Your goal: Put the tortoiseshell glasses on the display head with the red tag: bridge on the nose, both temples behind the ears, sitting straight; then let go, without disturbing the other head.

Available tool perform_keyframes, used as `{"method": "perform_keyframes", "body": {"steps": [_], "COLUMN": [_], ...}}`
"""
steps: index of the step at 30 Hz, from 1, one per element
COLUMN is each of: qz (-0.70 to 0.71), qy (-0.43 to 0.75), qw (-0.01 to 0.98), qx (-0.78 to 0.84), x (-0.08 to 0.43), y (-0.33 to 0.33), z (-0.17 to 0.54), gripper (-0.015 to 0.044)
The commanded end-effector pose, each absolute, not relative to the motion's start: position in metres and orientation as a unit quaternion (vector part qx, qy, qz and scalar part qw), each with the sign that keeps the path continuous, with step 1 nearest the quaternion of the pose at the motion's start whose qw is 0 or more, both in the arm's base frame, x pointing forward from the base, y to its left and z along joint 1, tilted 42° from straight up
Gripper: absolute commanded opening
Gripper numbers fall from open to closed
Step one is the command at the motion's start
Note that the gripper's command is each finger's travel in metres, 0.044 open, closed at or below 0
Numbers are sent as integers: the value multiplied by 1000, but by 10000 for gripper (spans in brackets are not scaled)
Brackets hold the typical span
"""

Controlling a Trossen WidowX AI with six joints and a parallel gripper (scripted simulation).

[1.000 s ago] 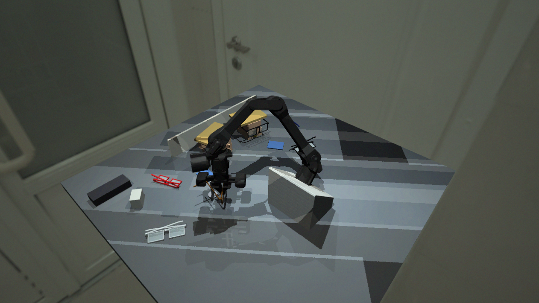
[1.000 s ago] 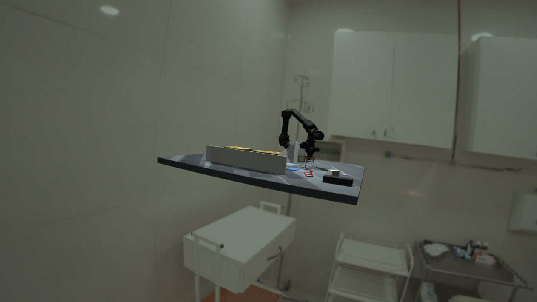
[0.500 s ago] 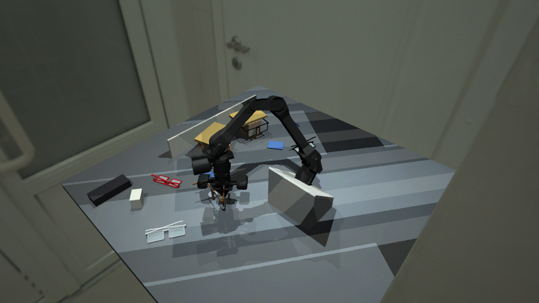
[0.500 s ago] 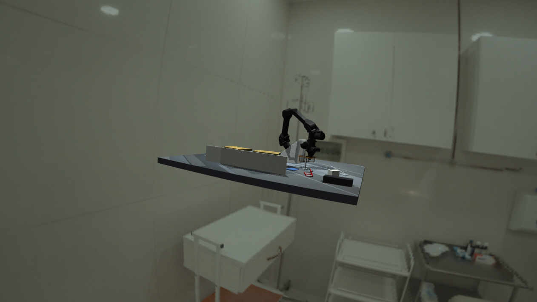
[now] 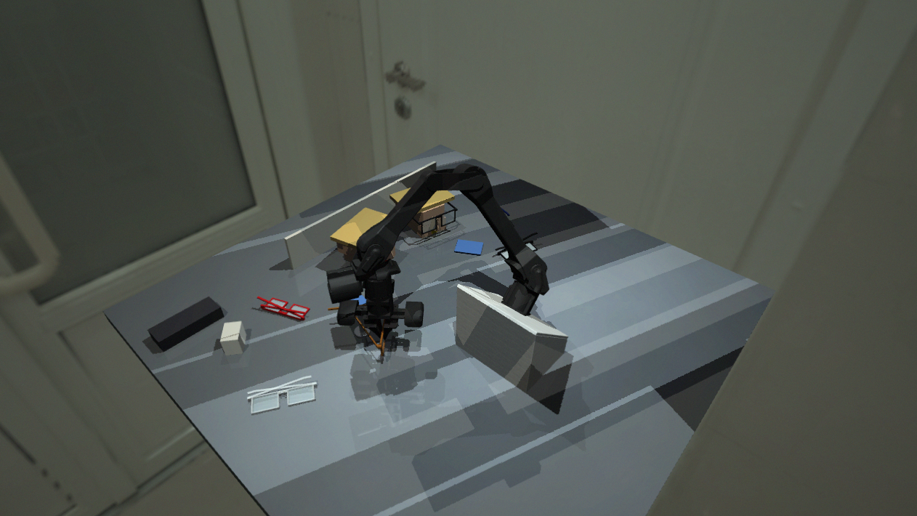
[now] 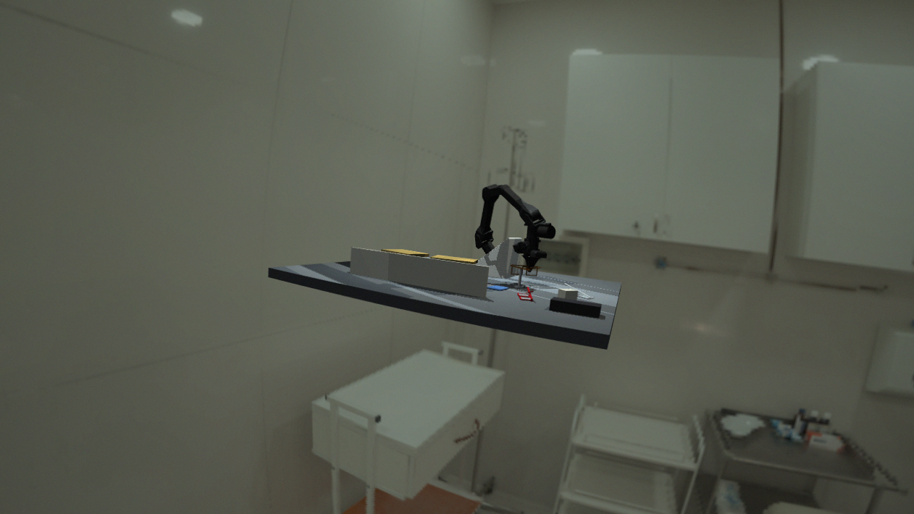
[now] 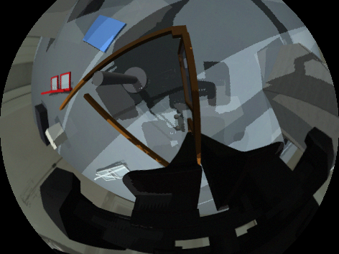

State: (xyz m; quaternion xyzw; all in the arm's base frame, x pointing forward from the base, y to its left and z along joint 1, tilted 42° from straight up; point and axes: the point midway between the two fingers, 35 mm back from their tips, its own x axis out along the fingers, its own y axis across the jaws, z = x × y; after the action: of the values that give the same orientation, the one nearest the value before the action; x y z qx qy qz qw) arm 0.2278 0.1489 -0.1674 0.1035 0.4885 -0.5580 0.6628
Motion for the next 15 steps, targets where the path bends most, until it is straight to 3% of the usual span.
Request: {"method": "perform_keyframes", "body": {"steps": [1,15], "qz": [-560,-559], "qy": [490,490], "qw": [660,660], "qx": [104,104], "x": [223,218], "y": [151,156], "z": [-170,-173], "gripper": [0,0]}}
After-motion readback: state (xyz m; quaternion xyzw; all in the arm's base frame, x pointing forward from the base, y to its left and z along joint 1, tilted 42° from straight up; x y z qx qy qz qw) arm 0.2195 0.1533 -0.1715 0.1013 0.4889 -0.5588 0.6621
